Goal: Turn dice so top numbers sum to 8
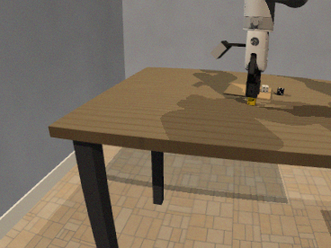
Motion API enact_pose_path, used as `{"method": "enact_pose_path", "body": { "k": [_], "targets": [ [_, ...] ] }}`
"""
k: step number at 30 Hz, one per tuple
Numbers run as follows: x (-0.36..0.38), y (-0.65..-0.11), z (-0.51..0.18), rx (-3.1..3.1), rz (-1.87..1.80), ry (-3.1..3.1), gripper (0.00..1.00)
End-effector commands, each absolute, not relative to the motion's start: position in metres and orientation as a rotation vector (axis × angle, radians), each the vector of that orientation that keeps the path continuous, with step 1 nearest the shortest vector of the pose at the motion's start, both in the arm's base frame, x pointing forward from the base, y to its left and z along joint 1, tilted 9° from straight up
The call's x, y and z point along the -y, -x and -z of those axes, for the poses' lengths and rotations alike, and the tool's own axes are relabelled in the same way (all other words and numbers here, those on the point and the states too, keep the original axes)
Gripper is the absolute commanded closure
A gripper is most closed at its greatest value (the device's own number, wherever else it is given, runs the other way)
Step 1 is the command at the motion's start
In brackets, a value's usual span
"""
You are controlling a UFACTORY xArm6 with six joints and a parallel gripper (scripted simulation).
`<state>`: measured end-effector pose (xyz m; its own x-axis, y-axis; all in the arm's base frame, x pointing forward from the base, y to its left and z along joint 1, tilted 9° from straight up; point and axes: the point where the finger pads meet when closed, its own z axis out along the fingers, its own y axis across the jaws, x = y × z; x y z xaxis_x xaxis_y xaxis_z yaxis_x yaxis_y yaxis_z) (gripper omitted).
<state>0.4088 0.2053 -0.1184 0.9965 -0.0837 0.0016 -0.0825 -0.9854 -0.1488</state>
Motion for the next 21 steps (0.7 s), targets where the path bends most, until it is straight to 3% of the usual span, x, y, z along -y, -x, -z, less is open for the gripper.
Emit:
{"method": "enact_pose_path", "body": {
  "k": [1,21],
  "targets": [
    [-0.206,-0.41,0.119,-0.125,0.016,2.988,0.64],
    [-0.209,-0.41,0.139,-0.125,0.016,2.988,0.64]
  ]
}}
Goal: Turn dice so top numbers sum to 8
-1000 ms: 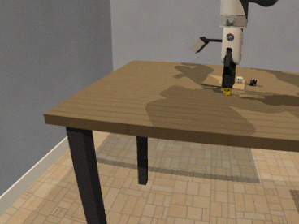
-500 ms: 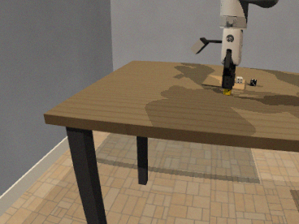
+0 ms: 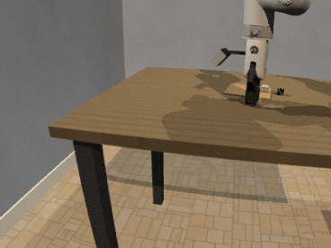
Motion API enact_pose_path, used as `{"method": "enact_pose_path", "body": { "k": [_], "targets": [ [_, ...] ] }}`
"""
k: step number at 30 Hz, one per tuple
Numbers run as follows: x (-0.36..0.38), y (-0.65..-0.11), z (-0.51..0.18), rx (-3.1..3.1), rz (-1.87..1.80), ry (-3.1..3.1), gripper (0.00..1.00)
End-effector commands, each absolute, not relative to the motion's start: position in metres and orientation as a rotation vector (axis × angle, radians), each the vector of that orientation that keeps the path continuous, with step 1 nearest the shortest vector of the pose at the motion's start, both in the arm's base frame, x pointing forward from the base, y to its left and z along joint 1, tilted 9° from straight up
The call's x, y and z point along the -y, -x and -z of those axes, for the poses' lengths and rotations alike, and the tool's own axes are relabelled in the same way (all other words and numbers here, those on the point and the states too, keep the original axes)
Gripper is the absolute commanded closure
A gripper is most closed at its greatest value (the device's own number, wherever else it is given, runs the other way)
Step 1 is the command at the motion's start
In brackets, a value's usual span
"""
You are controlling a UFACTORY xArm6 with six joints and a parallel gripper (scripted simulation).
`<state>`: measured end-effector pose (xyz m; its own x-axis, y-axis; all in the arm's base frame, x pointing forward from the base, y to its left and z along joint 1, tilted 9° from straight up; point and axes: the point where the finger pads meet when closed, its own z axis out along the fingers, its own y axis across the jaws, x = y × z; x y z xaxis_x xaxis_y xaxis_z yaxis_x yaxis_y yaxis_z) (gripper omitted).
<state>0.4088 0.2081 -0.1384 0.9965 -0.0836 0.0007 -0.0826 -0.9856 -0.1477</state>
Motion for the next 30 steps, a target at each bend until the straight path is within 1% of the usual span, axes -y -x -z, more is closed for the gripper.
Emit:
{"method": "enact_pose_path", "body": {
  "k": [1,30],
  "targets": [
    [-0.2092,-0.4105,0.1395,-0.125,0.016,2.988,0.64],
    [-0.2093,-0.4105,0.1404,-0.125,0.016,2.988,0.64]
  ]
}}
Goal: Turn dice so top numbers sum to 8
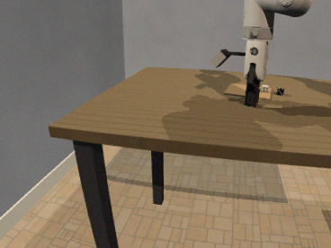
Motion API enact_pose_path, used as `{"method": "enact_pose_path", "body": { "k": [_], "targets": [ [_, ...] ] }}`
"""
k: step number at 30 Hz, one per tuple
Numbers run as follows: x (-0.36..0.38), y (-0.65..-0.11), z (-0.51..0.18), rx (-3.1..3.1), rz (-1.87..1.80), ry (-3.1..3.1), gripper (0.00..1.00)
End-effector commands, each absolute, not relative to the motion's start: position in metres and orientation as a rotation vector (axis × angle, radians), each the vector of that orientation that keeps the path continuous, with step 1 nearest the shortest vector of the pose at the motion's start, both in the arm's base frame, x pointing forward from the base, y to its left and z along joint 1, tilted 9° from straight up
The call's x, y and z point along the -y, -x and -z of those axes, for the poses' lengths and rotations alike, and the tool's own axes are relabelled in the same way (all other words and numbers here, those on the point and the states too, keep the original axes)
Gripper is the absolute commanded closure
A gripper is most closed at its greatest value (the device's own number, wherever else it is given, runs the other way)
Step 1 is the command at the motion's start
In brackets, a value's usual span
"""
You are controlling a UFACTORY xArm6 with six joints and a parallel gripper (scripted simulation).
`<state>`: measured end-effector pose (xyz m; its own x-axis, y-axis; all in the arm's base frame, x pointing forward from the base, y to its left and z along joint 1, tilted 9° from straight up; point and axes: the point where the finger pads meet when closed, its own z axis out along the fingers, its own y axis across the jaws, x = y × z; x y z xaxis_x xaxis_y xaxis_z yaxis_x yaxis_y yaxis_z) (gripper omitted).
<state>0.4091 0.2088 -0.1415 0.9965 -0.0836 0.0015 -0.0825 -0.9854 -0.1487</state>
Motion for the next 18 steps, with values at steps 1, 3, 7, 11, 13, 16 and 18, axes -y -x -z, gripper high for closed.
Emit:
{"method": "enact_pose_path", "body": {
  "k": [1,3,7,11,13,16,18],
  "targets": [
    [-0.2093,-0.4105,0.1404,-0.125,0.016,2.988,0.64],
    [-0.2093,-0.4105,0.1404,-0.125,0.016,2.988,0.64],
    [-0.2093,-0.4105,0.1404,-0.125,0.016,2.988,0.64],
    [-0.2093,-0.4105,0.1404,-0.125,0.016,2.988,0.85],
    [-0.2093,-0.4105,0.1404,-0.125,0.016,2.988,0.85],
    [-0.2093,-0.4105,0.1404,-0.125,0.016,2.988,0.85],
    [-0.2093,-0.4105,0.1404,-0.125,0.016,2.988,0.85]
  ]
}}
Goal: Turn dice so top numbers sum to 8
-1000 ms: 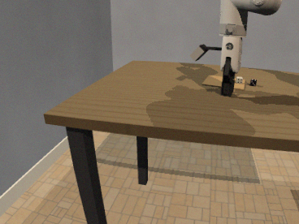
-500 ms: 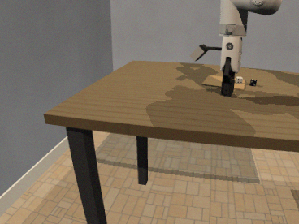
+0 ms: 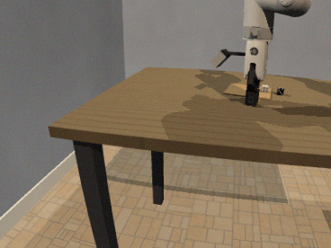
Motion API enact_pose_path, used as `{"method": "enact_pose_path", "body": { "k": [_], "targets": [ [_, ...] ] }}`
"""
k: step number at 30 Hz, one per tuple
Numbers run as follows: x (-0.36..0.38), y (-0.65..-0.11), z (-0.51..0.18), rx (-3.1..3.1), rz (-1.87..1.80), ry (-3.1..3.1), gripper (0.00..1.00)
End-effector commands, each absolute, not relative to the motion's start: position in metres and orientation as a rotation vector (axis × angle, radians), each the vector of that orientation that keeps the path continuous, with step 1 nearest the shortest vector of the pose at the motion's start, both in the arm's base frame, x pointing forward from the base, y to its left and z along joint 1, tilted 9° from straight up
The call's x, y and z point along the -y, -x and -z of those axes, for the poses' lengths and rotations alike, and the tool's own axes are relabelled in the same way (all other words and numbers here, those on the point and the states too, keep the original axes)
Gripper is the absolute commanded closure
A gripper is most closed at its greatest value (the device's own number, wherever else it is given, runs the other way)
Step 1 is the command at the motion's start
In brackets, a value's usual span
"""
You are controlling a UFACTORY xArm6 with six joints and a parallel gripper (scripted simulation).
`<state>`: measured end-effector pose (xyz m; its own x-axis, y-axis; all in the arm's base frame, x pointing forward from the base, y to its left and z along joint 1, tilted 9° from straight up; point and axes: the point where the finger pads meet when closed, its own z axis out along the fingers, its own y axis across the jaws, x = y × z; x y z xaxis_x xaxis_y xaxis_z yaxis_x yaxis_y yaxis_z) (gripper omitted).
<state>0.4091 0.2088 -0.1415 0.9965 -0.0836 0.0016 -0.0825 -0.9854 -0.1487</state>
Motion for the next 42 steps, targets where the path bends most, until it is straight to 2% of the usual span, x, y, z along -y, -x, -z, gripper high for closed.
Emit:
{"method": "enact_pose_path", "body": {
  "k": [1,29,35,42],
  "targets": [
    [-0.209,-0.411,0.14,-0.125,0.016,2.988,0.85],
    [-0.209,-0.41,0.139,-0.125,0.016,2.988,0.85],
    [-0.207,-0.41,0.126,-0.125,0.016,2.988,0.85],
    [-0.2,-0.409,0.08,-0.125,0.016,2.988,0.85]
  ]
}}
